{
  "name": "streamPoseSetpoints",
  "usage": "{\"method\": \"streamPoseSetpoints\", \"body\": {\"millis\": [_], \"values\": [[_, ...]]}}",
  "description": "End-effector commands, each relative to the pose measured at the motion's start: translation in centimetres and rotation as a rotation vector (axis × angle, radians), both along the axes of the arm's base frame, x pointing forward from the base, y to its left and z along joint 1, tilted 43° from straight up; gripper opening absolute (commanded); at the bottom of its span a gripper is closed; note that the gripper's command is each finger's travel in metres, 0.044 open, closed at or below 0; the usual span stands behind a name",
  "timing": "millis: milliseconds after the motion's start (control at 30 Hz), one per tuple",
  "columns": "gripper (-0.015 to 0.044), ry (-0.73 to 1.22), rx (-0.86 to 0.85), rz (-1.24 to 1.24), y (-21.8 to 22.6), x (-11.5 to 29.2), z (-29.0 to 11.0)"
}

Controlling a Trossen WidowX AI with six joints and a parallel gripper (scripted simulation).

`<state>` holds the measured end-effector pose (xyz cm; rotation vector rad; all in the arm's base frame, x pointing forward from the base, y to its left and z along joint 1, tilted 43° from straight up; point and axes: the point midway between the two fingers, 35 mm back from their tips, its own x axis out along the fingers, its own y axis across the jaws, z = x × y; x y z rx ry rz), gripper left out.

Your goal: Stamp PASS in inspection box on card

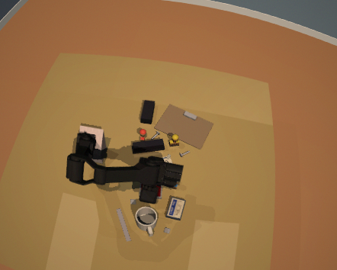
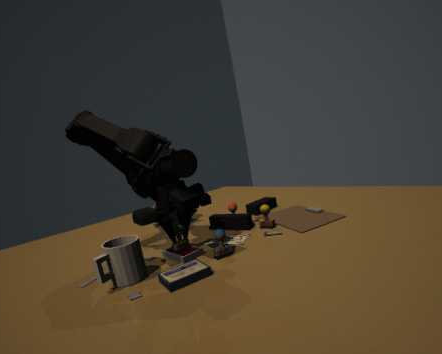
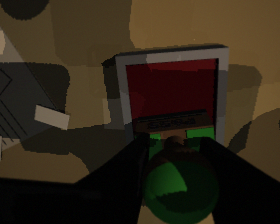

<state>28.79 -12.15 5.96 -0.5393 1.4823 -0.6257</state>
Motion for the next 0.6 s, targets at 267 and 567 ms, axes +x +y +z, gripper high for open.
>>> {"method": "streamPoseSetpoints", "body": {"millis": [267,567], "values": [[0.0000,0.001,-0.002,-0.002,-0.14,-0.02,-0.04],[0.0000,0.001,-0.002,-0.002,-0.09,-0.02,0.01]]}}
